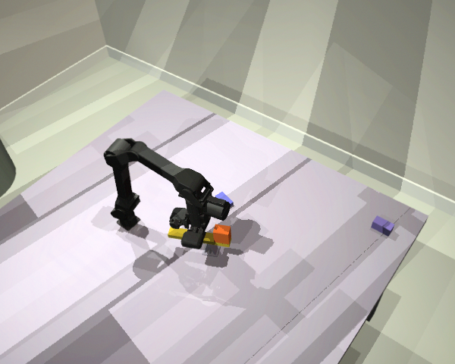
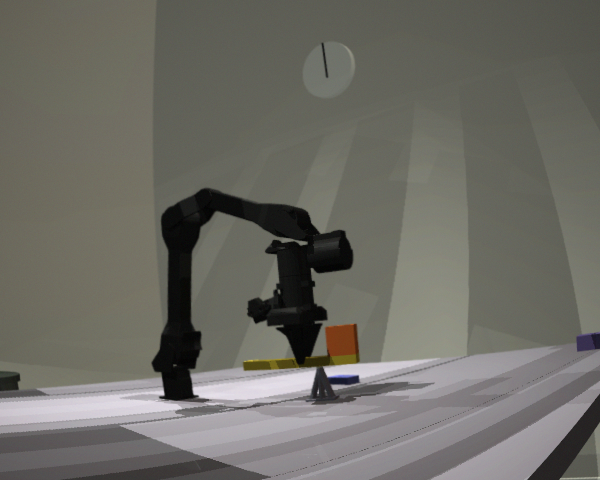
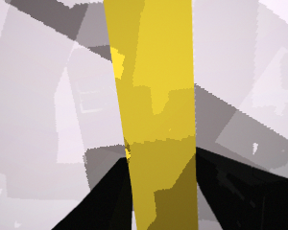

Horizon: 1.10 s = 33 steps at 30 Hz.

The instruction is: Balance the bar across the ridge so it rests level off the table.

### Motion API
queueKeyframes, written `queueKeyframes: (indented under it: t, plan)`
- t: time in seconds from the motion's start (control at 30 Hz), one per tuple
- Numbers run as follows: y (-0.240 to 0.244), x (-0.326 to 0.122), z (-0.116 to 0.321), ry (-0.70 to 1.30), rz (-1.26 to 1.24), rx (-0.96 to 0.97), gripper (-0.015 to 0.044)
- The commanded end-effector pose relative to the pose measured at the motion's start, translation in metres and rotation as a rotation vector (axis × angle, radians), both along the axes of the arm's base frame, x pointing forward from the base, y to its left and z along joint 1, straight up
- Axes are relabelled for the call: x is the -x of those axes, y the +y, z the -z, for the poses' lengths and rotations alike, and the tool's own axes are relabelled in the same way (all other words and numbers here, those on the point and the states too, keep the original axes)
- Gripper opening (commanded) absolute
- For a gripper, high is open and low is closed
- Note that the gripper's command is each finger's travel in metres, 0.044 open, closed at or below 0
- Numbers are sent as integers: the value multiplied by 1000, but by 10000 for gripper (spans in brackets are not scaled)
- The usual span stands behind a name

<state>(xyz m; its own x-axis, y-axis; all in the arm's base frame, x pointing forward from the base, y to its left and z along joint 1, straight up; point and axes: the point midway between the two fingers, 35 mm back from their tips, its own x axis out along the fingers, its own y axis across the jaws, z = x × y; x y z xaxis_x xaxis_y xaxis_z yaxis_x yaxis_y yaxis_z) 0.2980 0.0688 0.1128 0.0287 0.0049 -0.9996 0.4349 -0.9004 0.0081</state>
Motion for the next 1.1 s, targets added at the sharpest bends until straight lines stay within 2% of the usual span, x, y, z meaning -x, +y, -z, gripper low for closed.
queueKeyframes:
  t: [0.0, 0.07, 0.27, 0.3, 1.07]
  plan:
    - [0, 0, 0, 0, 0, 0, 0]
    - [0, 0, 0, 0, 0, 0, 0]
    - [0, 0, 0, 0, 0, 0, 157]
    - [0, 0, 0, 0, 0, 0, 167]
    - [0, 0, 0, 0, 0, 0, 169]
